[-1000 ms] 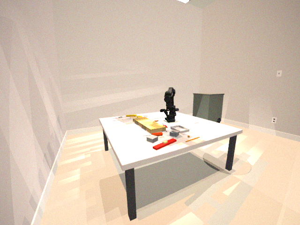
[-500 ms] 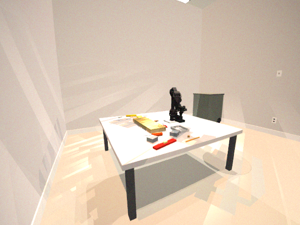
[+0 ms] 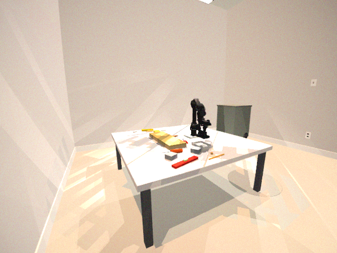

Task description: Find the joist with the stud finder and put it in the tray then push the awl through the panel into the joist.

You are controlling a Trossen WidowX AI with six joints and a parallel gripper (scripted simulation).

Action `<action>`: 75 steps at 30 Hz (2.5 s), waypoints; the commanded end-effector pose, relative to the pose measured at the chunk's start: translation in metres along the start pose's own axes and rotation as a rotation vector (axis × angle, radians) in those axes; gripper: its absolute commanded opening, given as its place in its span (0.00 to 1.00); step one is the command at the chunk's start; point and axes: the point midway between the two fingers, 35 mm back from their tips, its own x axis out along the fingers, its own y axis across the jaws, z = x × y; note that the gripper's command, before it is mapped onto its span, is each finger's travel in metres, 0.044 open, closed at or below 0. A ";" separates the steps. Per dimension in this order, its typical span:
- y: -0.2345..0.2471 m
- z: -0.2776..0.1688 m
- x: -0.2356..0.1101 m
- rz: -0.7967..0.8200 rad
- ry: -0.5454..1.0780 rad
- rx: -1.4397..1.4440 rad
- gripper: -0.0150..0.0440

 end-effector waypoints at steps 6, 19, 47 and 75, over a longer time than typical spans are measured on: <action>-0.001 -0.002 0.013 -0.005 -0.005 0.005 0.25; -0.002 -0.007 0.033 -0.005 -0.005 0.005 0.25; -0.001 -0.020 0.071 -0.005 -0.004 0.005 0.25; -0.001 -0.008 0.038 -0.002 0.000 0.006 1.00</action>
